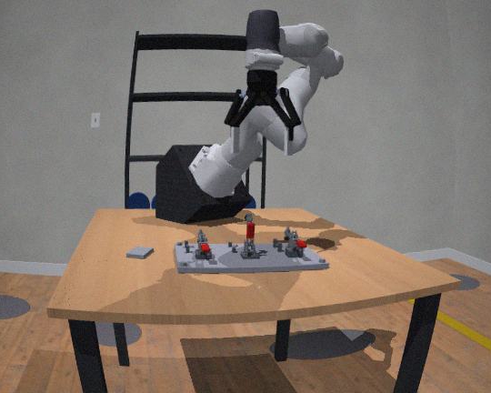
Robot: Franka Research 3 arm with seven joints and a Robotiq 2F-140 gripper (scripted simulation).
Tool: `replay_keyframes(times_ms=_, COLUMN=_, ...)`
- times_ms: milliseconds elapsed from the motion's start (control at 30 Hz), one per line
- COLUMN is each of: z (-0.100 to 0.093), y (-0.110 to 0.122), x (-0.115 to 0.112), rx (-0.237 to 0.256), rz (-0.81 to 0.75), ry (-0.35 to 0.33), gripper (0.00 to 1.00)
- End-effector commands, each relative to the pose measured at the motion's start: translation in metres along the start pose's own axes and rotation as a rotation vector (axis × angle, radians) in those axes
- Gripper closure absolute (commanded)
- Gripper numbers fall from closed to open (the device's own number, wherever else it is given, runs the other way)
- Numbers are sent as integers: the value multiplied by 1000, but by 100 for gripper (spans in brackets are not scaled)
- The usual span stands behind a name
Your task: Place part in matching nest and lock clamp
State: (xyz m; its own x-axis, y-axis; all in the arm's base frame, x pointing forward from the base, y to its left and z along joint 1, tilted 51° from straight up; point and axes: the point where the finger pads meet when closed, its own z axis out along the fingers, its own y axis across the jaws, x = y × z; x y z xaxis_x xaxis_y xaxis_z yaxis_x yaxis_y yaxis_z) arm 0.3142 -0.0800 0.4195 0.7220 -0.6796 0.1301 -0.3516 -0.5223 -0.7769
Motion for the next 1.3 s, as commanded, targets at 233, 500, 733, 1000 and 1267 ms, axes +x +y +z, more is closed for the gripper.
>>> replay_keyframes(times_ms=233, z=3, y=6, x=1, rx=-3, rz=-110, ry=7, gripper=0)
replay_keyframes(times_ms=500, z=3, y=6, x=1, rx=-3, rz=-110, ry=7, gripper=0)
replay_keyframes(times_ms=733, z=12, y=17, x=-2, rx=-5, rz=-238, ry=5, gripper=0)
replay_keyframes(times_ms=1000, z=20, y=26, x=-5, rx=-7, rz=-357, ry=1, gripper=0)
replay_keyframes(times_ms=1267, z=33, y=39, x=-9, rx=-8, rz=-526, ry=-4, gripper=0)
